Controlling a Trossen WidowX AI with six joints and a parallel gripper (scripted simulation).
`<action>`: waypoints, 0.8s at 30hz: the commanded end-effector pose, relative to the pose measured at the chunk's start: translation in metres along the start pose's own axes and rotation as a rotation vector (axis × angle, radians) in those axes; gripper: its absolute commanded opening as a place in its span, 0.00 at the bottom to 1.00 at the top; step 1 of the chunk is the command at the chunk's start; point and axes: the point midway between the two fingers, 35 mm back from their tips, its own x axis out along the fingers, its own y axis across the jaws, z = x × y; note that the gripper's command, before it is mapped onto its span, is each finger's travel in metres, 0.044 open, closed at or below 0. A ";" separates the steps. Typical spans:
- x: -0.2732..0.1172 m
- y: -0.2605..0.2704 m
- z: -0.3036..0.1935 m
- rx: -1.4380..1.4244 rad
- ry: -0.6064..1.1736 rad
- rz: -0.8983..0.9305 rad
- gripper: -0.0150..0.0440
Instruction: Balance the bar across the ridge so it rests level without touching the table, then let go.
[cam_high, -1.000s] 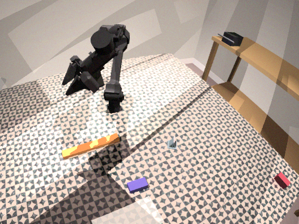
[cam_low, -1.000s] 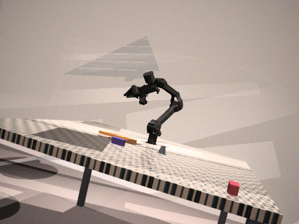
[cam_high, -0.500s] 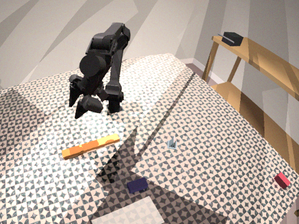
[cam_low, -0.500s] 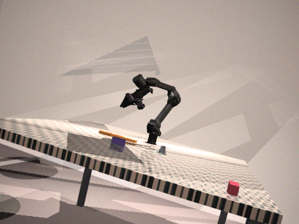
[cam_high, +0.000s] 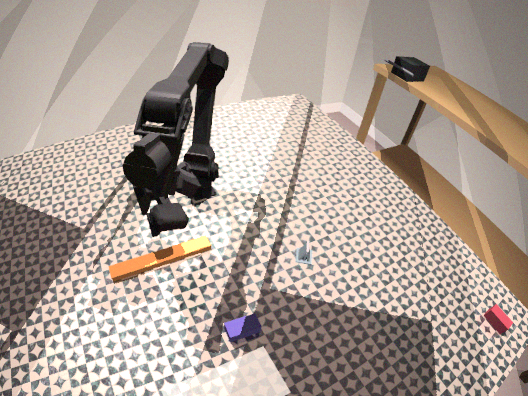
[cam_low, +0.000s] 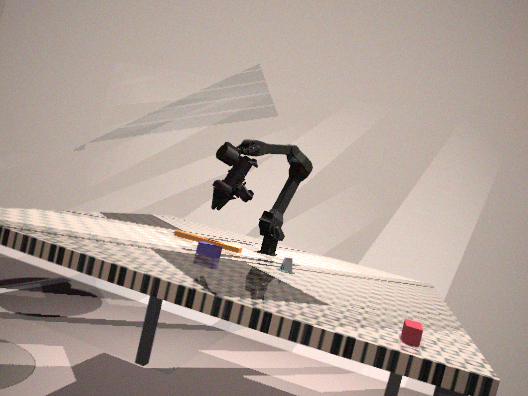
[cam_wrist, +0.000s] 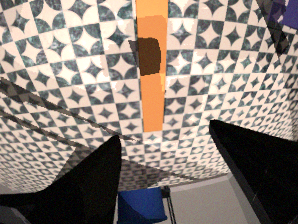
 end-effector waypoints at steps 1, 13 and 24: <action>0.014 -0.003 0.011 0.026 -0.110 0.015 0.79; 0.035 -0.010 0.033 0.088 -0.326 0.043 0.79; 0.074 -0.009 0.046 0.088 -0.326 0.043 0.79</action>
